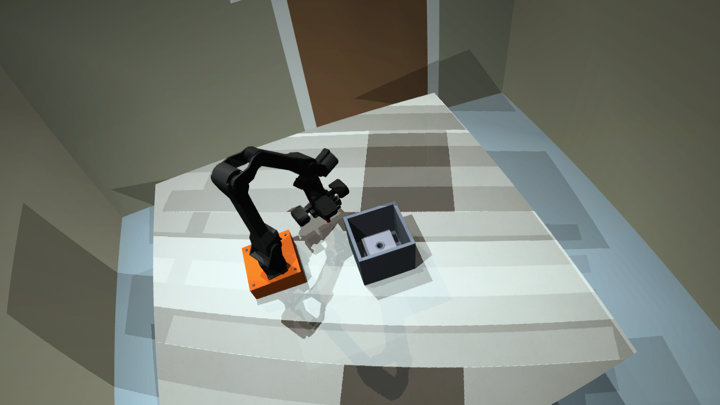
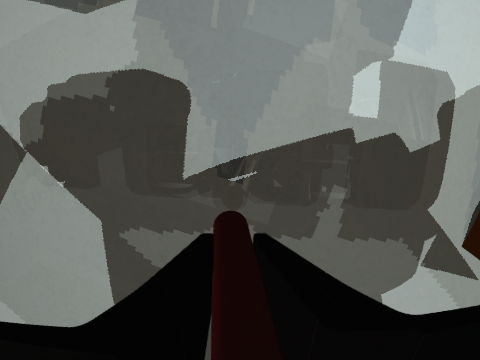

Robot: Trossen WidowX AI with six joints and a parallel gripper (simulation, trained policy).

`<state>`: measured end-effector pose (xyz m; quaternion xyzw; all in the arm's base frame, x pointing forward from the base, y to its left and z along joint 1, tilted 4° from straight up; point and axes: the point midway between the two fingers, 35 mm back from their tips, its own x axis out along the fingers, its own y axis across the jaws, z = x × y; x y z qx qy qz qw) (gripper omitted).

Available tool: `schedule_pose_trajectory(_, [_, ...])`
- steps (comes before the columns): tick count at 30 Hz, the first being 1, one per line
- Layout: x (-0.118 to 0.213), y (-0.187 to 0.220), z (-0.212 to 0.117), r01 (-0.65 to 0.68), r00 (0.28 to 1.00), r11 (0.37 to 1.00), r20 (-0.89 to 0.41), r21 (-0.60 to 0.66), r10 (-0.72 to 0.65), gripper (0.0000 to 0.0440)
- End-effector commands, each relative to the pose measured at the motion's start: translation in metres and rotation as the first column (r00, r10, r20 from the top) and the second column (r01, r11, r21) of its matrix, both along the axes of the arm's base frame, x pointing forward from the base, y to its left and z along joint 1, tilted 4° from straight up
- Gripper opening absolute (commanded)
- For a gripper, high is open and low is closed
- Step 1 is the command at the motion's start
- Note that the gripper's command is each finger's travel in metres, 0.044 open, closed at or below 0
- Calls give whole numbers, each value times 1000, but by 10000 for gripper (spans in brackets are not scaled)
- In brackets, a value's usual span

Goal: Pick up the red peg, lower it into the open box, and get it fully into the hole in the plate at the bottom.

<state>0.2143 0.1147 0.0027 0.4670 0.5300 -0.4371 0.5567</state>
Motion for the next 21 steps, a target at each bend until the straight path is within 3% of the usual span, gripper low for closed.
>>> schedule_pose_trajectory(1, [11, 1, 14, 11, 999, 1000, 47, 14, -12, 0])
schedule_pose_trajectory(21, [58, -24, 94, 16, 977, 1000, 214, 23, -21, 0])
